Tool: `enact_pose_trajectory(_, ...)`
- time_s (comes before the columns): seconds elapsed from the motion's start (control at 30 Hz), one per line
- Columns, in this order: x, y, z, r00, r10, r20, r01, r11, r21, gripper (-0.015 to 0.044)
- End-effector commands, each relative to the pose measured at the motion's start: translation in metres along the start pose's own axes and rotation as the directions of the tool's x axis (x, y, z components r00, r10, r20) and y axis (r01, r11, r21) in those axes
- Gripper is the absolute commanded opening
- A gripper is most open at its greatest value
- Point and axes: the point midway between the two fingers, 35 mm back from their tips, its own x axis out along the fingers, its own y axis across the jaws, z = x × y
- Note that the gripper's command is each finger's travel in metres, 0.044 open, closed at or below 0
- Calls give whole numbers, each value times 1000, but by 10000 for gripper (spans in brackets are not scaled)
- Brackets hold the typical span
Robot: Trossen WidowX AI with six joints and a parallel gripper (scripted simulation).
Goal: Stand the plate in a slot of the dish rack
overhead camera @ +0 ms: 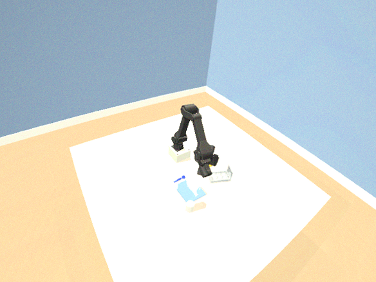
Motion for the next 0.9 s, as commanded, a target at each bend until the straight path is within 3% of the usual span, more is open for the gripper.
enact_pose_trajectory(0.0, 4, -2, -2, 997, 58, 51, -54, 996, -76, 0)
enact_pose_trajectory(0.43, 10, -11, -4, 958, 188, 218, -109, 939, -327, 0)
enact_pose_trajectory(0.87, 9, -19, -2, 870, 272, 412, -12, 846, -534, 0)
